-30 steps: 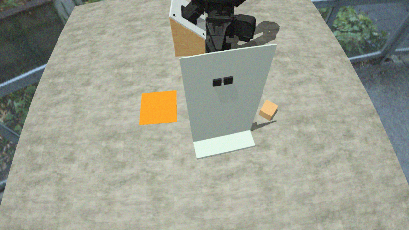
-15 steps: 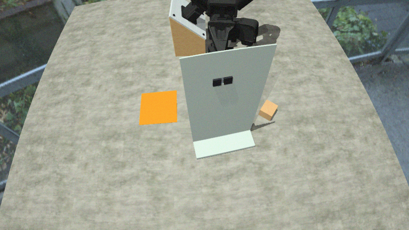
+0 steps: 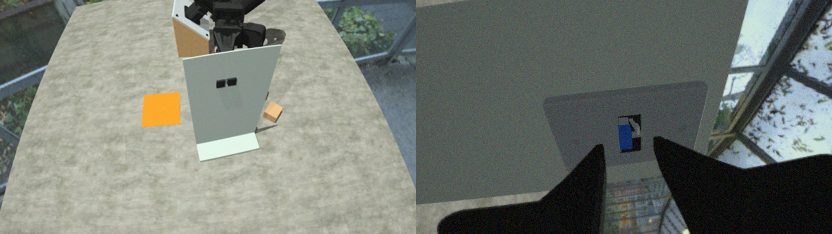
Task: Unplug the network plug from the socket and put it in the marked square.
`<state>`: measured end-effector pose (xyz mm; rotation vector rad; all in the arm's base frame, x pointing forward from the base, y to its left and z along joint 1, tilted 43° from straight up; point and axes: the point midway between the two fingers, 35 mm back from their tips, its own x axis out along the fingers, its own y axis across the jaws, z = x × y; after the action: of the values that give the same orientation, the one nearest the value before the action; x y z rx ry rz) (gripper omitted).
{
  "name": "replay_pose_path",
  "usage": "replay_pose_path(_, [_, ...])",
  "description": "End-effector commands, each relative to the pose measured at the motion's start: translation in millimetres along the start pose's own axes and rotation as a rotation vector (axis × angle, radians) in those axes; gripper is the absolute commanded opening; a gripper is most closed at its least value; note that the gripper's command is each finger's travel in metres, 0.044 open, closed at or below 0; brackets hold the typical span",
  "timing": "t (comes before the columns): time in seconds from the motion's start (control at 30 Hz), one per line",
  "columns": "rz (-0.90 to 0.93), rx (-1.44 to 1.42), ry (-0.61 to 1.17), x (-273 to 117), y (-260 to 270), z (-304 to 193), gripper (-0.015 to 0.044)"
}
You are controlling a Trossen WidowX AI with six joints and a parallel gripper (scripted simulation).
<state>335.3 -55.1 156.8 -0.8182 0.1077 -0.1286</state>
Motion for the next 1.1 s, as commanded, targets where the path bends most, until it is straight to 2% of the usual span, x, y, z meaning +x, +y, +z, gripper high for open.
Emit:
replay_pose_path(0.0, [-0.009,0.005,-0.001,7,-2,2,0.0156])
replay_pose_path(0.33, [-0.009,0.005,-0.001,17,0,4,0.0156])
replay_pose_path(1.07, [-0.009,0.005,-0.001,17,0,4,0.0009])
